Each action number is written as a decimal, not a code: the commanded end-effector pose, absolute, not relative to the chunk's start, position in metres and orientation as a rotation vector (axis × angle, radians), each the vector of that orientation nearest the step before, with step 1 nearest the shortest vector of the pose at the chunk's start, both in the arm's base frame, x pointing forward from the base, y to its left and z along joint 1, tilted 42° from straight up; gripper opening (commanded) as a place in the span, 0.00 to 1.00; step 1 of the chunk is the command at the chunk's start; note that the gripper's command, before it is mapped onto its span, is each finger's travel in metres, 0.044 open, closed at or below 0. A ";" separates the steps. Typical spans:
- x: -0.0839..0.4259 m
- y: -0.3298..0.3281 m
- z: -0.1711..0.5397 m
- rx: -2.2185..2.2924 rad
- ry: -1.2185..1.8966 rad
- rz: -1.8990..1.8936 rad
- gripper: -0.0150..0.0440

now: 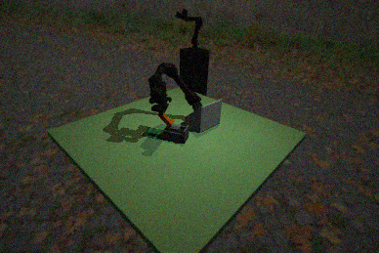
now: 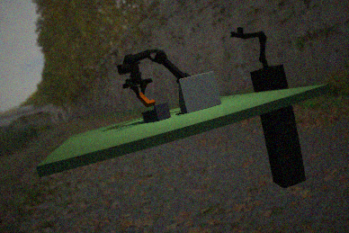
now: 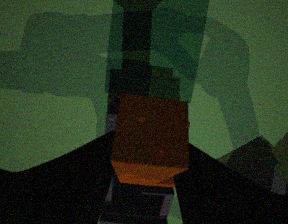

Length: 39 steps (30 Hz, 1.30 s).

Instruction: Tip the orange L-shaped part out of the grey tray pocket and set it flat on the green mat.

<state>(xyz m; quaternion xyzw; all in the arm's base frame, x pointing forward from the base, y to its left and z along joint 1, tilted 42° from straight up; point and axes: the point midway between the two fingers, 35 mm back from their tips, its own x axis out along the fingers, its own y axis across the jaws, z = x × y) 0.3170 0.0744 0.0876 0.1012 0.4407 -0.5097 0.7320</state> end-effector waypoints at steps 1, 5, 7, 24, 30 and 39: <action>0.327 0.061 0.102 0.224 0.965 -1.120 0.25; 0.336 0.049 0.114 0.224 0.964 -1.120 0.25; 0.340 0.043 0.120 0.224 0.963 -1.121 0.25; 0.356 0.019 0.136 0.223 0.961 -1.121 0.25; 0.357 0.013 0.129 0.223 0.961 -1.121 0.25; 0.358 0.004 0.119 0.223 0.960 -1.121 0.25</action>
